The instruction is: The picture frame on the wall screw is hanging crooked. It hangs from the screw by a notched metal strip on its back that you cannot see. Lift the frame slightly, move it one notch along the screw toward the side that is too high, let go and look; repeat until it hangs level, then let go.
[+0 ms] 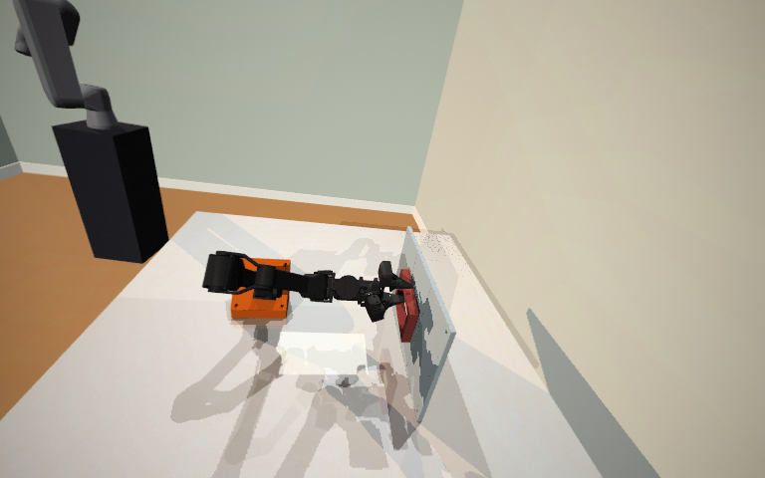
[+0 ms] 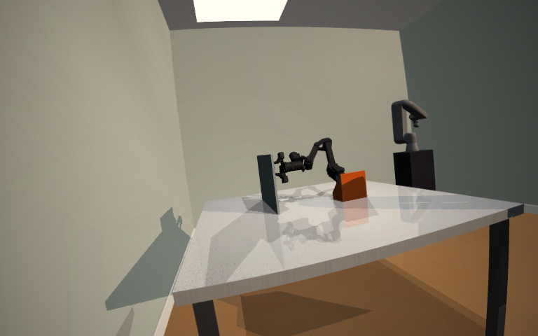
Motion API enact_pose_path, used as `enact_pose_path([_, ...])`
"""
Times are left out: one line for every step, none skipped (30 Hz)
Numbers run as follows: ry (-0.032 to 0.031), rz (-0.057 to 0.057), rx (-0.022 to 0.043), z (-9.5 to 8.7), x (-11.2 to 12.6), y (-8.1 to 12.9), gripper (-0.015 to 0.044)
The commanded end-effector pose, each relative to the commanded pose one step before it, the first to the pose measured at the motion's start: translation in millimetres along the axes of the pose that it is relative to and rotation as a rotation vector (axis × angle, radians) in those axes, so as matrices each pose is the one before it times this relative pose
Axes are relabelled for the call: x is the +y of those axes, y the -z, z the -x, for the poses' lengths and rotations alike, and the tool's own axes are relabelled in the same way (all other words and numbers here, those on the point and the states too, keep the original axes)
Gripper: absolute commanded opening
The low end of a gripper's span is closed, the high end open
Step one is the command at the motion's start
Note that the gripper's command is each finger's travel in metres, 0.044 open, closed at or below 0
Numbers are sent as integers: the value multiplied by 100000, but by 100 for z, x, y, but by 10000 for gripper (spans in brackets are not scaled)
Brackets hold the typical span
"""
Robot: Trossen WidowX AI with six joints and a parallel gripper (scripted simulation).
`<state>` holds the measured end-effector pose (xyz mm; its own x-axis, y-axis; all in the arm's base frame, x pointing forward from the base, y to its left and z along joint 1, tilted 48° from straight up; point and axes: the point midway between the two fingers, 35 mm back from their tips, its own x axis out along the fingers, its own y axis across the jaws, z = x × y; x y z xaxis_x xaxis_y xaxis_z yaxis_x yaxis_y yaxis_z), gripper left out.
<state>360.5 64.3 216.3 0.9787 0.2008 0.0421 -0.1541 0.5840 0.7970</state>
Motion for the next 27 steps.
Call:
enact_pose_path([-1, 597, -398, -33, 41, -94, 260])
enact_pose_path([-1, 1, 0, -7, 11, -24, 260])
enact_pose_path([0, 0, 0, 0, 0, 0, 260])
enact_pose_path([0, 0, 0, 0, 0, 0, 260])
enact_pose_path([0, 0, 0, 0, 0, 0, 234])
enact_pose_path([0, 0, 0, 0, 0, 0, 208])
enact_pose_path([0, 0, 0, 0, 0, 0, 181])
enact_pose_path([0, 0, 0, 0, 0, 0, 155])
enact_pose_path([0, 0, 0, 0, 0, 0, 129])
enact_pose_path([0, 0, 0, 0, 0, 0, 103])
enact_pose_path([0, 0, 0, 0, 0, 0, 96])
enact_pose_path([0, 0, 0, 0, 0, 0, 89])
enact_pose_path([0, 0, 0, 0, 0, 0, 82])
enact_pose_path([0, 0, 0, 0, 0, 0, 76])
enact_pose_path([0, 0, 0, 0, 0, 0, 69])
enact_pose_path([0, 0, 0, 0, 0, 0, 62])
enact_pose_path([0, 0, 0, 0, 0, 0, 56])
enact_pose_path([0, 0, 0, 0, 0, 0, 49])
enact_pose_path([0, 0, 0, 0, 0, 0, 23])
enact_pose_path([0, 0, 0, 0, 0, 0, 0])
enact_pose_path([0, 0, 0, 0, 0, 0, 0])
enact_pose_path([0, 0, 0, 0, 0, 0, 0])
enact_pose_path([0, 0, 0, 0, 0, 0, 0])
enact_pose_path([0, 0, 0, 0, 0, 0, 0])
enact_pose_path([0, 0, 0, 1, 1, 4, 0])
enact_pose_path([0, 0, 0, 1, 5, 5, 0])
enact_pose_path([0, -1, 0, 1, 9, 6, 0])
